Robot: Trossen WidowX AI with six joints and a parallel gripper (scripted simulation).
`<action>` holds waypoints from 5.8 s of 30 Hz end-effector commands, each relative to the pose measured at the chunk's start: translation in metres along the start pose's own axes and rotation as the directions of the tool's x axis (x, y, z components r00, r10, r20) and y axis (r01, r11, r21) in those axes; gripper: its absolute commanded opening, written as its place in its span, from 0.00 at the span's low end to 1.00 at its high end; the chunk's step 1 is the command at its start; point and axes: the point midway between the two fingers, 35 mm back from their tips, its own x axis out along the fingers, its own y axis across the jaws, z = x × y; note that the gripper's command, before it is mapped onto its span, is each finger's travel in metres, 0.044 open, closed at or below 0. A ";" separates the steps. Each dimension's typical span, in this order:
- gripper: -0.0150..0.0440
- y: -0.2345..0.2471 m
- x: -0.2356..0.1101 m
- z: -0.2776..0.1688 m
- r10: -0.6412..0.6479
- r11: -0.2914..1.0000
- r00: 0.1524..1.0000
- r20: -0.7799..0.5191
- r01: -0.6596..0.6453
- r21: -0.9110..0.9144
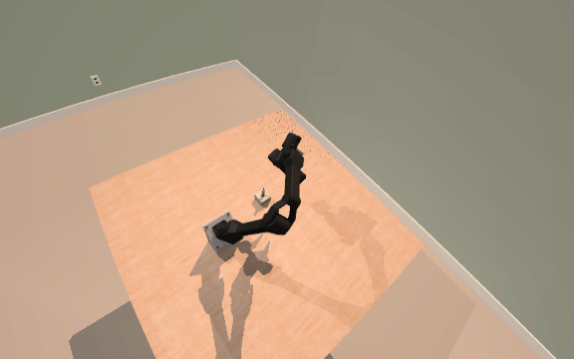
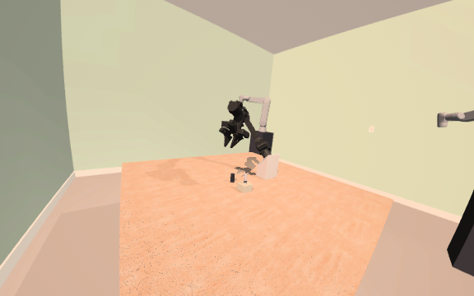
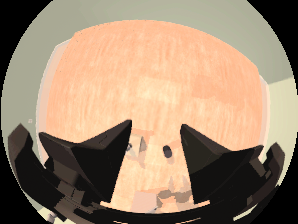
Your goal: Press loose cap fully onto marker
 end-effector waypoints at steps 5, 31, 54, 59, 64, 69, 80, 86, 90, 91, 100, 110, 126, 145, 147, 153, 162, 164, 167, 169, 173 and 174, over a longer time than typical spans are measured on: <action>0.65 -0.043 0.059 -0.103 -0.055 0.975 0.933 -0.356 0.127 0.184; 0.65 -0.057 0.119 -0.146 -0.065 0.964 0.905 -0.421 0.166 0.209; 0.65 -0.061 0.152 -0.162 -0.066 0.964 0.905 -0.421 0.168 0.208; 0.65 -0.062 0.158 -0.166 -0.068 0.963 0.905 -0.421 0.169 0.208; 0.52 -0.062 0.159 -0.166 -0.068 0.963 0.904 -0.421 0.169 0.208; 0.43 -0.062 0.159 -0.166 -0.068 0.963 0.904 -0.421 0.169 0.208; 0.25 -0.060 0.149 -0.160 -0.066 0.964 0.905 -0.421 0.167 0.209; 0.25 -0.058 0.136 -0.153 -0.064 0.964 0.905 -0.420 0.165 0.209; 0.25 -0.058 0.126 -0.149 -0.063 0.964 0.905 -0.420 0.165 0.210; 0.25 -0.057 0.123 -0.148 -0.063 0.964 0.905 -0.420 0.165 0.210; 0.25 -0.057 0.105 -0.141 -0.065 0.964 0.905 -0.421 0.166 0.209; 0.25 -0.027 0.095 -0.126 -0.051 0.965 0.907 -0.417 0.152 0.213; 0.25 0.030 0.071 -0.108 -0.045 0.965 0.907 -0.418 0.147 0.216; 0.25 0.064 0.059 -0.108 -0.055 0.964 0.906 -0.420 0.158 0.214; 0.25 0.064 0.060 -0.108 -0.055 0.964 0.906 -0.420 0.158 0.214; 0.25 0.064 0.068 -0.111 -0.055 0.964 0.906 -0.419 0.158 0.214; 0.25 0.063 0.081 -0.117 -0.055 0.964 0.906 -0.419 0.158 0.214; 0.25 0.063 0.084 -0.118 -0.055 0.964 0.906 -0.419 0.158 0.214; 0.25 0.062 0.089 -0.120 -0.055 0.964 0.906 -0.419 0.158 0.214; 0.25 0.062 0.092 -0.122 -0.055 0.964 0.906 -0.419 0.158 0.214; 0.25 0.062 0.098 -0.124 -0.056 0.964 0.906 -0.419 0.159 0.214; 0.25 0.062 0.099 -0.125 -0.056 0.964 0.906 -0.419 0.159 0.214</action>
